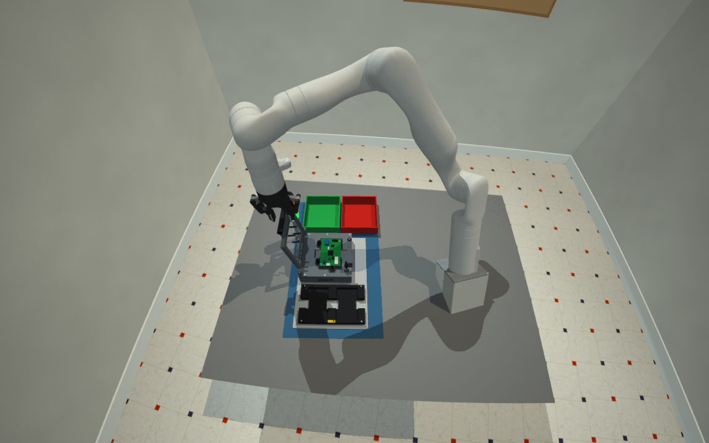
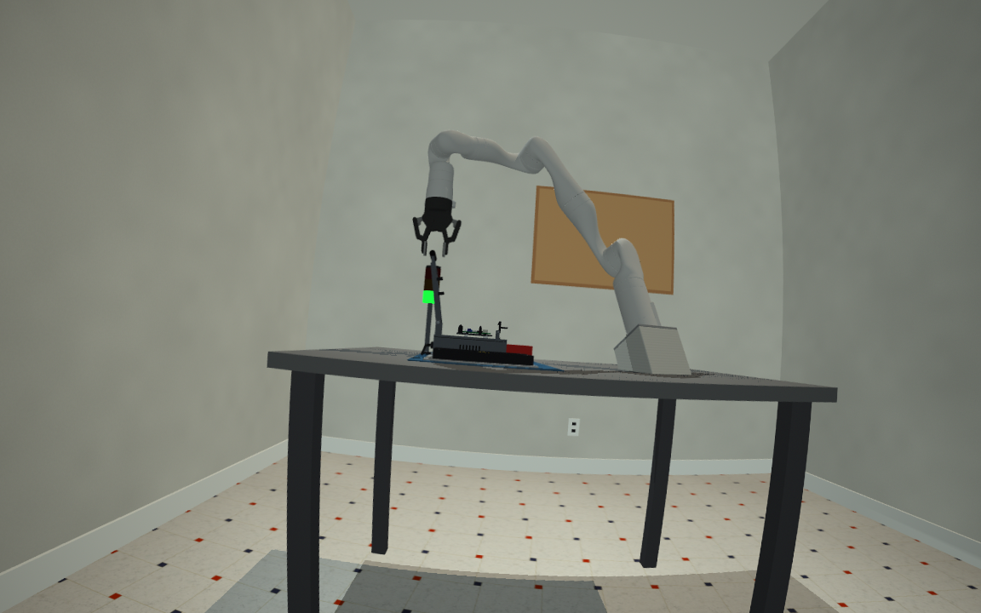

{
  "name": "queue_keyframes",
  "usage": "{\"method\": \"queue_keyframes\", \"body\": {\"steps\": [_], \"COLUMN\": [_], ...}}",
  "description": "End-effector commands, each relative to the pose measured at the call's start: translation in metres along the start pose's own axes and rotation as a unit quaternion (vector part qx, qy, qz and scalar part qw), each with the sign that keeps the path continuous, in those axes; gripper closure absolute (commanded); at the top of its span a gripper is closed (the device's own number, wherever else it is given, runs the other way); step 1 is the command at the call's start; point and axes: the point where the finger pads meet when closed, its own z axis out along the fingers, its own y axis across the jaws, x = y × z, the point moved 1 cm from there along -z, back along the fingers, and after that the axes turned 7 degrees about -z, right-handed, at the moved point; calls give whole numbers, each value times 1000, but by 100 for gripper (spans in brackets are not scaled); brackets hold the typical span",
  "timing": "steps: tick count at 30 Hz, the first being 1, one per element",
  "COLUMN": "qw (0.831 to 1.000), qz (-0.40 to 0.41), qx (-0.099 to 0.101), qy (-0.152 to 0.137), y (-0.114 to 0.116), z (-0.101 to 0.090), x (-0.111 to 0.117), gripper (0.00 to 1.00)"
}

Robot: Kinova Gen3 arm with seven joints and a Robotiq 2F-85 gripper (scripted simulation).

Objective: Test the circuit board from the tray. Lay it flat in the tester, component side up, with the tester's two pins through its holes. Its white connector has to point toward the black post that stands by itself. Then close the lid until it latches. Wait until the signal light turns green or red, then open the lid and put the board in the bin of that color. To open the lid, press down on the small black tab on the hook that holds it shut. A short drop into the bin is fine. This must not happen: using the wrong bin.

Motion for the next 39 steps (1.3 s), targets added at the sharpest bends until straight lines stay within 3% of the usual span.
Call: {"method": "queue_keyframes", "body": {"steps": [1,12,18,19,39], "qw": [1000,1000,1000,1000,1000], "qz": [0,0,0,0,0], "qx": [6,6,6,6,6], "qy": [-2,-2,-2,-2,-2], "y": [-2,-2,-2,-2,-2], "z": [-13,-42,-47,-47,-47], "x": [-1,-1,-1,-1,-1], "gripper": [50,50,50,0,0]}}
